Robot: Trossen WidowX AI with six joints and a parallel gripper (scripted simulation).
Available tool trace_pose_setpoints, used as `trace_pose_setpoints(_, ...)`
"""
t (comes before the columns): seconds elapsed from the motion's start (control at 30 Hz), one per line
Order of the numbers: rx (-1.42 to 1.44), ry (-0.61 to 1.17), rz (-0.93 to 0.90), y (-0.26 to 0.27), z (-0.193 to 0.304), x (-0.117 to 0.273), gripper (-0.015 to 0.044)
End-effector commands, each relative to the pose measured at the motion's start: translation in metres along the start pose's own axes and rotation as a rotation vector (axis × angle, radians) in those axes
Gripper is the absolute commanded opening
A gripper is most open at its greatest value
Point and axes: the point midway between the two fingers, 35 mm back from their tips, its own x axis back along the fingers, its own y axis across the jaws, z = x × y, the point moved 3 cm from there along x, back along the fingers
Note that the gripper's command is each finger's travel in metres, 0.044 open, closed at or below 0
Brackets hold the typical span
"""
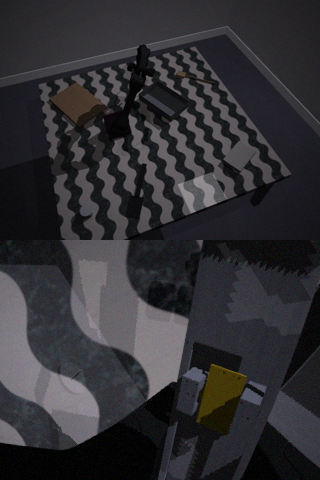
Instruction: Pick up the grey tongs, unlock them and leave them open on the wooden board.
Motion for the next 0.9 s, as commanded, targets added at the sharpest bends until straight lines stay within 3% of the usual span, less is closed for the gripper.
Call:
trace_pose_setpoints(0.0, 0.098, 0.006, -0.006, 0.045, 0.006, -0.009, -0.015)
trace_pose_setpoints(0.47, 0.344, 0.006, -0.009, 0.159, 0.037, -0.034, -0.015)
trace_pose_setpoints(0.87, 0.419, 0.003, -0.016, 0.186, 0.052, -0.029, -0.015)
